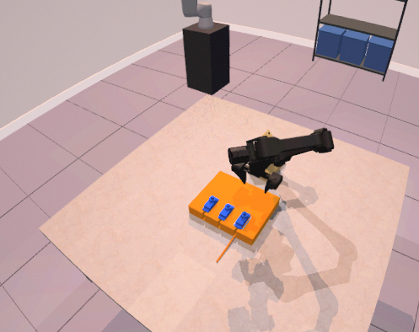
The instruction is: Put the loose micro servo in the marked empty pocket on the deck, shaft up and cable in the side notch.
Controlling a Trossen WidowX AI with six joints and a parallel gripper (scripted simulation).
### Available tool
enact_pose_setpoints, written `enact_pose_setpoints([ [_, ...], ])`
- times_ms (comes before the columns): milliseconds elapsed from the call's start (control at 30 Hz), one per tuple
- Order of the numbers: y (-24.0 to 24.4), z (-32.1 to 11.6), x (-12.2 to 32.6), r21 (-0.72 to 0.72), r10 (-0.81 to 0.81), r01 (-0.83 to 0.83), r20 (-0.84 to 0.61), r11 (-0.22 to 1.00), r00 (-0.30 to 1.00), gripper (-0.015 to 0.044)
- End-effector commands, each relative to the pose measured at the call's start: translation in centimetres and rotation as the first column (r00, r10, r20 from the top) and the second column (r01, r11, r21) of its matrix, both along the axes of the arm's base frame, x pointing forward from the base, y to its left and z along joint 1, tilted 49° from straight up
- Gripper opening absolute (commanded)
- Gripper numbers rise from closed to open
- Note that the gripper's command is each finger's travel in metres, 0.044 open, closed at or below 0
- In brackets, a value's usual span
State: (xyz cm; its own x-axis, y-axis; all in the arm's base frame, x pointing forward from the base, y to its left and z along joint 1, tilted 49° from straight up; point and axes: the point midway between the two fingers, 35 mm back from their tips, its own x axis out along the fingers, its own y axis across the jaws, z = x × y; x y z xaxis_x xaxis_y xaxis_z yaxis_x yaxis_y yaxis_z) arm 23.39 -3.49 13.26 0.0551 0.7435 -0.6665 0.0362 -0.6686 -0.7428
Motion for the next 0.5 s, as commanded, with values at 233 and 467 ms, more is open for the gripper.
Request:
enact_pose_setpoints([
  [233,-3.0,2.6,-0.2,-0.082,-0.087,0.092,0.067,0.992,0.994,0.044],
  [467,-3.1,2.6,-0.2,-0.085,-0.09,0.096,0.069,0.992,0.994,0.044],
])
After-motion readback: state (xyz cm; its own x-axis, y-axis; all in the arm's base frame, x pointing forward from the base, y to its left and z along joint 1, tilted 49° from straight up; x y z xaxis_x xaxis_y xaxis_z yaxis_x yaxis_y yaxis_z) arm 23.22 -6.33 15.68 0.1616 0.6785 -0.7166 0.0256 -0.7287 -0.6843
